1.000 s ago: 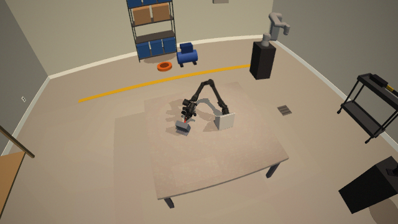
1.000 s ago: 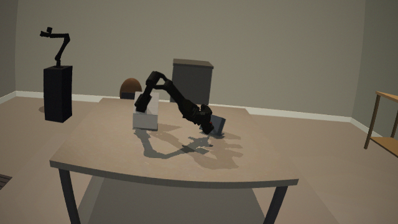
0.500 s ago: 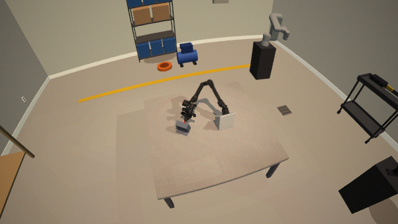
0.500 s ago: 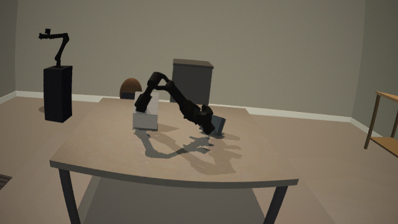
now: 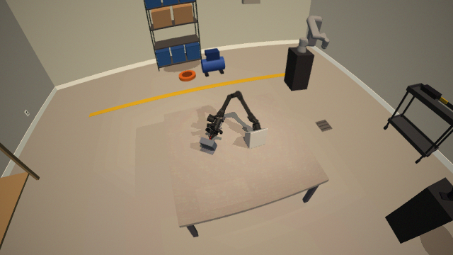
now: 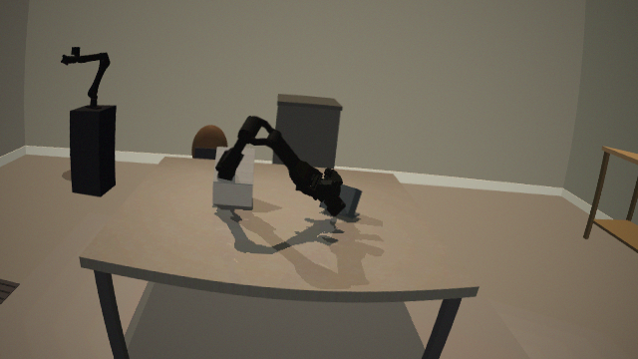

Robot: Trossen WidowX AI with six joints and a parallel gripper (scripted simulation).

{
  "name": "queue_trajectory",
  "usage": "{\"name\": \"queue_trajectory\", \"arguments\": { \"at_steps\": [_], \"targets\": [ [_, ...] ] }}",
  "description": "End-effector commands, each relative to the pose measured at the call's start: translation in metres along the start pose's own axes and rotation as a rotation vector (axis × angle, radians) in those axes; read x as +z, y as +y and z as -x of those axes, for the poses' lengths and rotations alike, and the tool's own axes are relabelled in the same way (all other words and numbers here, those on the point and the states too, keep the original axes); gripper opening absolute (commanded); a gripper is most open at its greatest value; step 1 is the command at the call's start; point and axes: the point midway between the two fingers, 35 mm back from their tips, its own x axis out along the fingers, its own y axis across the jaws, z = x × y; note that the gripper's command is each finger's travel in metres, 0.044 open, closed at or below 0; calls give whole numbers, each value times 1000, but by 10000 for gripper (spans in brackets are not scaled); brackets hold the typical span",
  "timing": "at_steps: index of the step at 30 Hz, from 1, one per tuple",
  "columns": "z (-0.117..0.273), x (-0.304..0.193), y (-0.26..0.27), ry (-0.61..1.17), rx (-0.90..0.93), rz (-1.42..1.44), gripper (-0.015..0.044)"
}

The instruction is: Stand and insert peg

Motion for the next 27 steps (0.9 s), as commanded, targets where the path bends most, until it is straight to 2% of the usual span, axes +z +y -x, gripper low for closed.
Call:
{"name": "queue_trajectory", "arguments": {
  "at_steps": [1,9,25,27],
  "targets": [
    [-1,0,0,3,-3,-3,0],
    [0,0,0,0,0,0,0],
    [2,0,0,1,0,0,420],
    [5,0,-1,1,0,0,440]
  ]
}}
